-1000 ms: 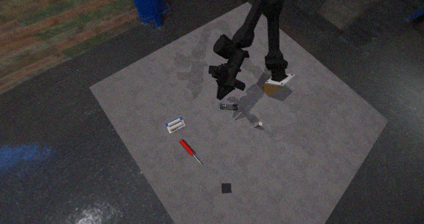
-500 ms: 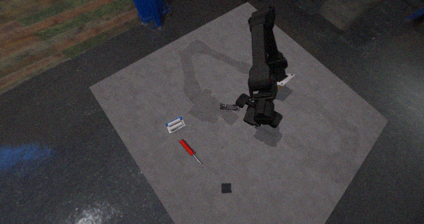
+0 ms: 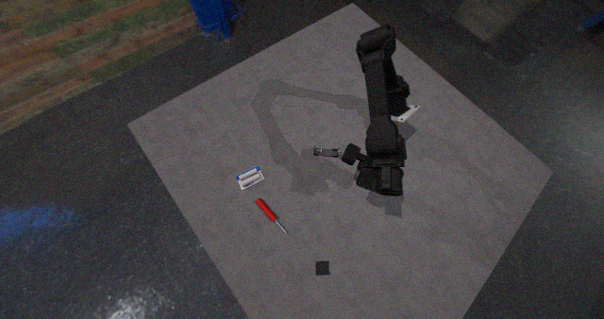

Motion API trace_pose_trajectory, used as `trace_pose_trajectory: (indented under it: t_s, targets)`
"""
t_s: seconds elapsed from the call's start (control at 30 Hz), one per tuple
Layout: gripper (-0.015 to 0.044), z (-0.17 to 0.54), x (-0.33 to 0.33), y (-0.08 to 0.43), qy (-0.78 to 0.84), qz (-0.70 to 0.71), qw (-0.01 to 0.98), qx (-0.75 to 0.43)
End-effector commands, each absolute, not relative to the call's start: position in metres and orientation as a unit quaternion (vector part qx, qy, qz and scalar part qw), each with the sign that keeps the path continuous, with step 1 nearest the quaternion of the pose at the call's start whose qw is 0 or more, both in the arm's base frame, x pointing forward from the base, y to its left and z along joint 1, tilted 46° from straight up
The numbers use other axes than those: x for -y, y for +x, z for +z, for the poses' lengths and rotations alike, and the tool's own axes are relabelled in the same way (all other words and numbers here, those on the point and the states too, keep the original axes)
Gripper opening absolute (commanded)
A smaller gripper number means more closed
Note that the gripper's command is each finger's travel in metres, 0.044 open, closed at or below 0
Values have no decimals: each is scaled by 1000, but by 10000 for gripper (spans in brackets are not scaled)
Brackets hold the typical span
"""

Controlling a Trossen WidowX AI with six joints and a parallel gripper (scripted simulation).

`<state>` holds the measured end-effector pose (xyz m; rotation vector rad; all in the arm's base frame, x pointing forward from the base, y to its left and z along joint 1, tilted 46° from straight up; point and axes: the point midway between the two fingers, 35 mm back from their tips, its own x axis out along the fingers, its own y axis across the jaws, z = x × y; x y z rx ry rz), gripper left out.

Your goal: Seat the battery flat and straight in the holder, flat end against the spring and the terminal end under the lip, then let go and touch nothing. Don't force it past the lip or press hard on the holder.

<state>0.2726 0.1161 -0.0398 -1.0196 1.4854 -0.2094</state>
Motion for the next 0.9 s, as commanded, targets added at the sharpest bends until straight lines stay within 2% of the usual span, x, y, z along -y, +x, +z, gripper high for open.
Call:
trace_pose_trajectory:
  t_s: [0.0,0.87]
  targets:
    - [0,-64,-88,271,-450,-95,604,-651]
    - [0,-91,-104,257,-449,-93,604,-651]
